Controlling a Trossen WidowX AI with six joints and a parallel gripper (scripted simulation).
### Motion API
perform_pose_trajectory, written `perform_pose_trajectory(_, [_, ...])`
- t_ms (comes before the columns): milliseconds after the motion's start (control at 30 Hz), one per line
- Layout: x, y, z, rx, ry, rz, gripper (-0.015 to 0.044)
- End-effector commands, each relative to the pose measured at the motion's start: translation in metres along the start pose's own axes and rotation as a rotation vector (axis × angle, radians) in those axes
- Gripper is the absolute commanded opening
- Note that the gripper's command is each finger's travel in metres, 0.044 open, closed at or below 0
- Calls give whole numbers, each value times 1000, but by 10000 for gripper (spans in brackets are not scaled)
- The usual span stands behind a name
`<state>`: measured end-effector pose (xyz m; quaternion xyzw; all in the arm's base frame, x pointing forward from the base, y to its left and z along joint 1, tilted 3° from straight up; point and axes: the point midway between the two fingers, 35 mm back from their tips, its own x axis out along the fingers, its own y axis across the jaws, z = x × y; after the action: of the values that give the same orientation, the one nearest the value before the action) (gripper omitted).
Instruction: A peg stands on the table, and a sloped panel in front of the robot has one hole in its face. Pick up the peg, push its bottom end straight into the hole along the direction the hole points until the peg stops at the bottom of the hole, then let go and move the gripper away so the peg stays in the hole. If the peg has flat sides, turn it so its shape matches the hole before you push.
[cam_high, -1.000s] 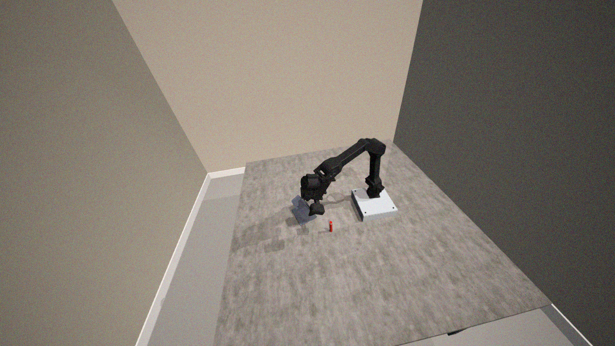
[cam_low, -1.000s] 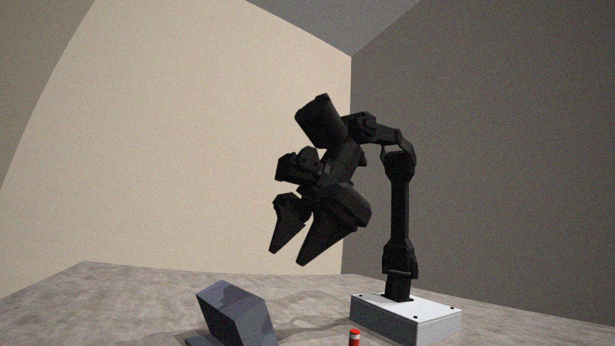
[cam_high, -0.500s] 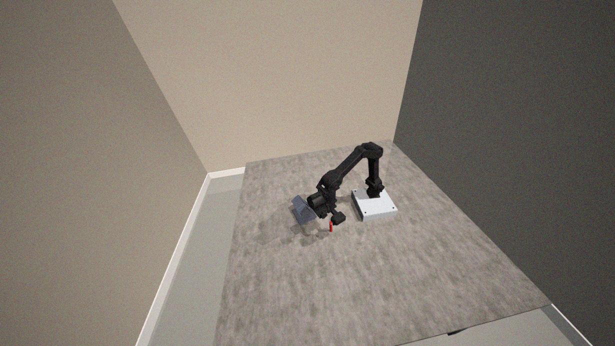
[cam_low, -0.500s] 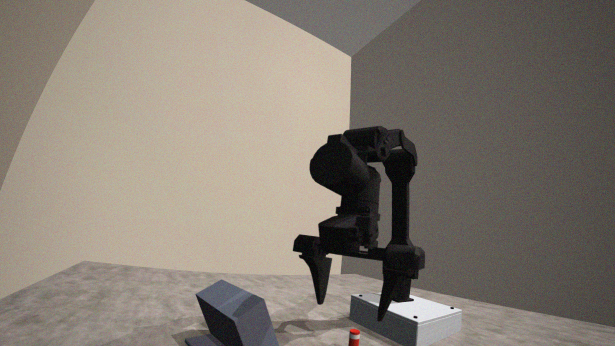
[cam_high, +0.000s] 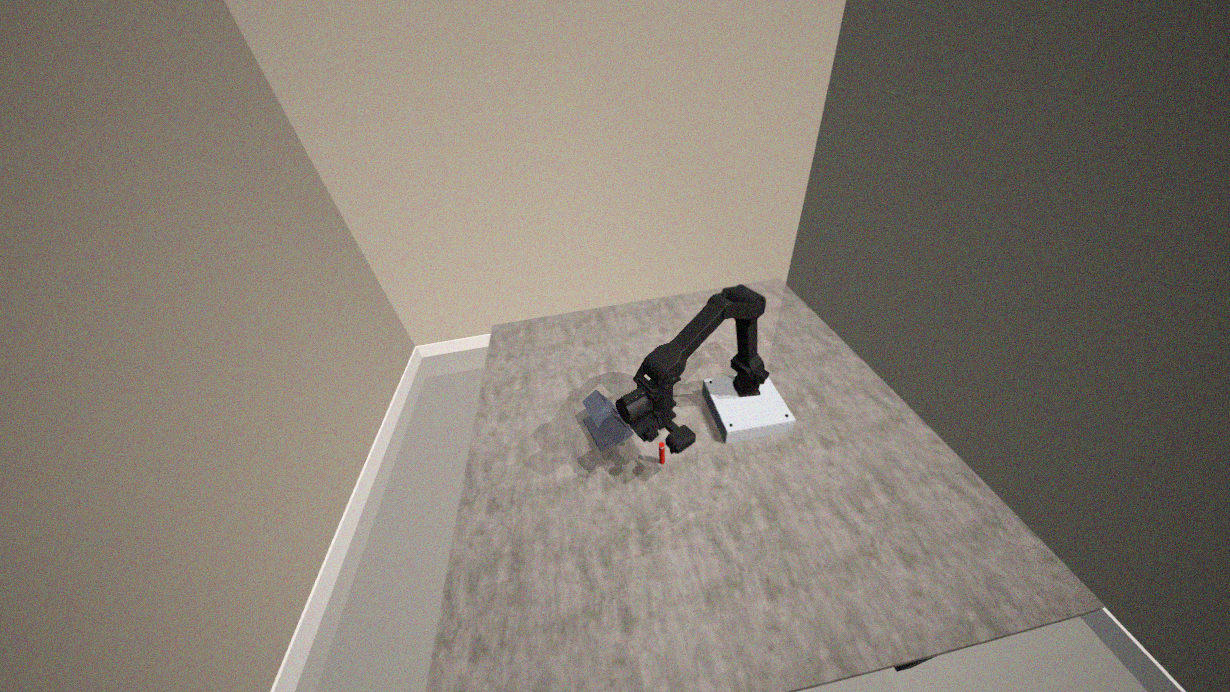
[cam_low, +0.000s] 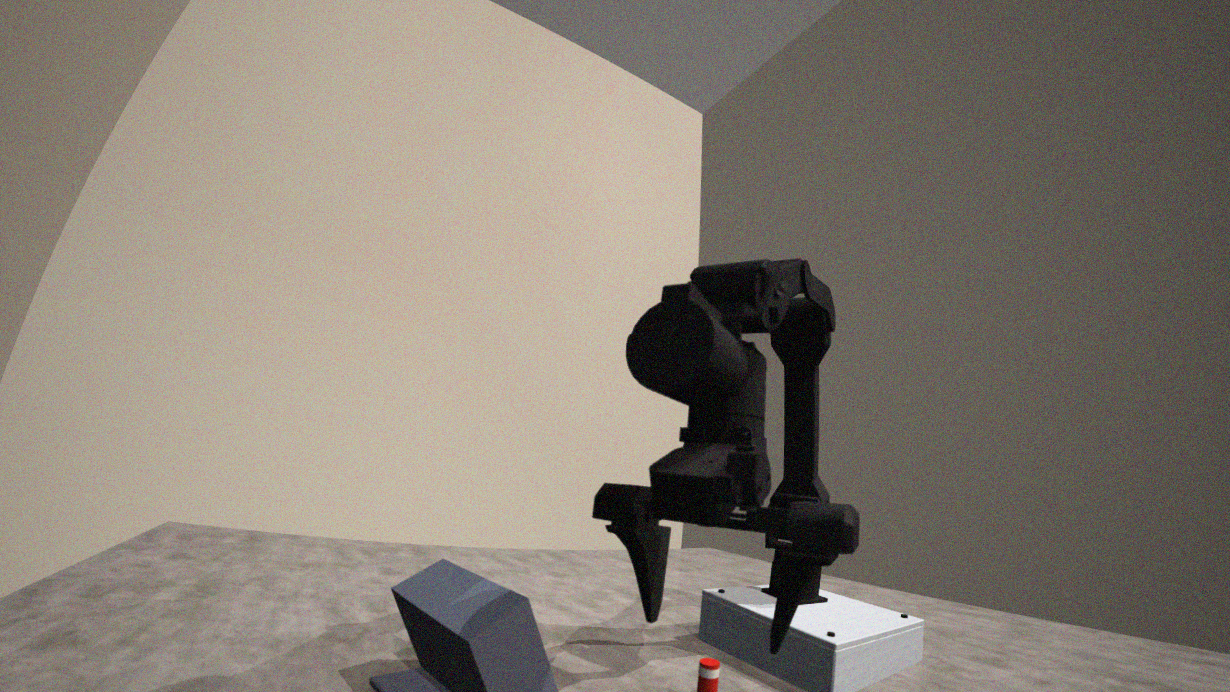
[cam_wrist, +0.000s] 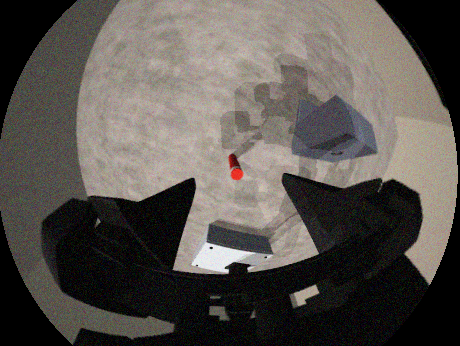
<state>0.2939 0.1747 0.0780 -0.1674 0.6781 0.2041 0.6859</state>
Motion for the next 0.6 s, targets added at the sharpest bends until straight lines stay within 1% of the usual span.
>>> perform_pose_trajectory(0, [10, 1, -1, -7, 10, 6, 440])
perform_pose_trajectory(567, [37, 1, -1, -7, 10, 6, 440])
